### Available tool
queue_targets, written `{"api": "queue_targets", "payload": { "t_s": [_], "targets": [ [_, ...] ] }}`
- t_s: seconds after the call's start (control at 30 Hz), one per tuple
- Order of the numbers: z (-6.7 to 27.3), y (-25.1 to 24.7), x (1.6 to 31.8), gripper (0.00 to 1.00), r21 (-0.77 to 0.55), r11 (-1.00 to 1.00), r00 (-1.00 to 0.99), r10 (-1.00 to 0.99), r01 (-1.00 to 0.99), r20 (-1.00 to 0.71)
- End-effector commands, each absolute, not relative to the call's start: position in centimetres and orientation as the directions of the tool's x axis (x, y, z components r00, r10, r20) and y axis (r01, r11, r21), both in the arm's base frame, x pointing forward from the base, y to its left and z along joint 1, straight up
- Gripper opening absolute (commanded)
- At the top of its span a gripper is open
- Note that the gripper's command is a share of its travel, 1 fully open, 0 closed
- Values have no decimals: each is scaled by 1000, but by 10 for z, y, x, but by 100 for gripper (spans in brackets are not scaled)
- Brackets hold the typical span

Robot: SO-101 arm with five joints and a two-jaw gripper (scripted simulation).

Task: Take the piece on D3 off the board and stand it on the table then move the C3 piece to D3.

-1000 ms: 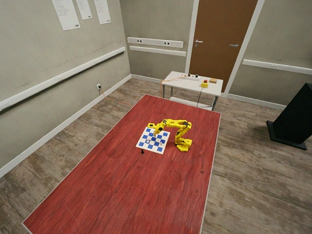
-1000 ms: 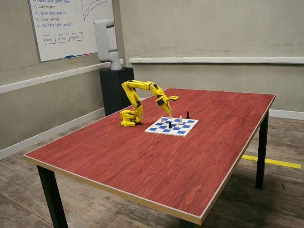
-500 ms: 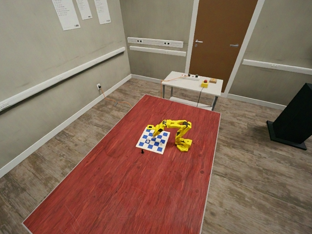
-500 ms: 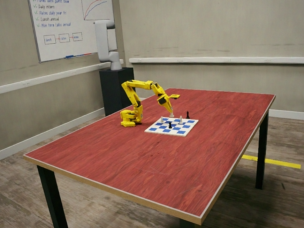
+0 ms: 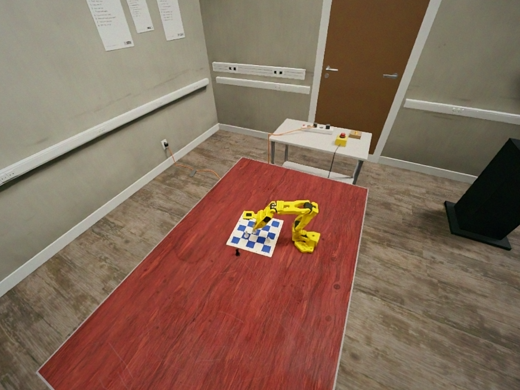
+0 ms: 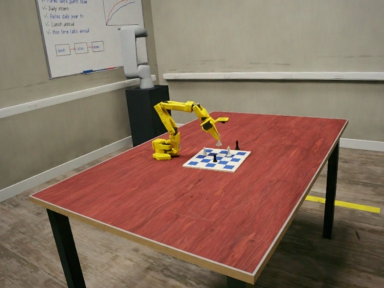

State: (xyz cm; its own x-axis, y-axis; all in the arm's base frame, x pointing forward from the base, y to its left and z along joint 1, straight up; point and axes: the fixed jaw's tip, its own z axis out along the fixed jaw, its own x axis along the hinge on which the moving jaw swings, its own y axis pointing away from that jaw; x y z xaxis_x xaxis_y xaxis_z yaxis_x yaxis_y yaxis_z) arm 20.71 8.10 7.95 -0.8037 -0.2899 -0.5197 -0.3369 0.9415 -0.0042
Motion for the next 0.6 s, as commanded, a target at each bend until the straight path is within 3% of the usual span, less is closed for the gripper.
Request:
{"api": "queue_targets", "payload": {
  "t_s": [0.0,0.57],
  "targets": [
    [83,85,210,0,-7,935,-797,-306,-355,-521],
    [85,88,212,0,-6,933,-795,-311,-360,-521]
  ]
}}
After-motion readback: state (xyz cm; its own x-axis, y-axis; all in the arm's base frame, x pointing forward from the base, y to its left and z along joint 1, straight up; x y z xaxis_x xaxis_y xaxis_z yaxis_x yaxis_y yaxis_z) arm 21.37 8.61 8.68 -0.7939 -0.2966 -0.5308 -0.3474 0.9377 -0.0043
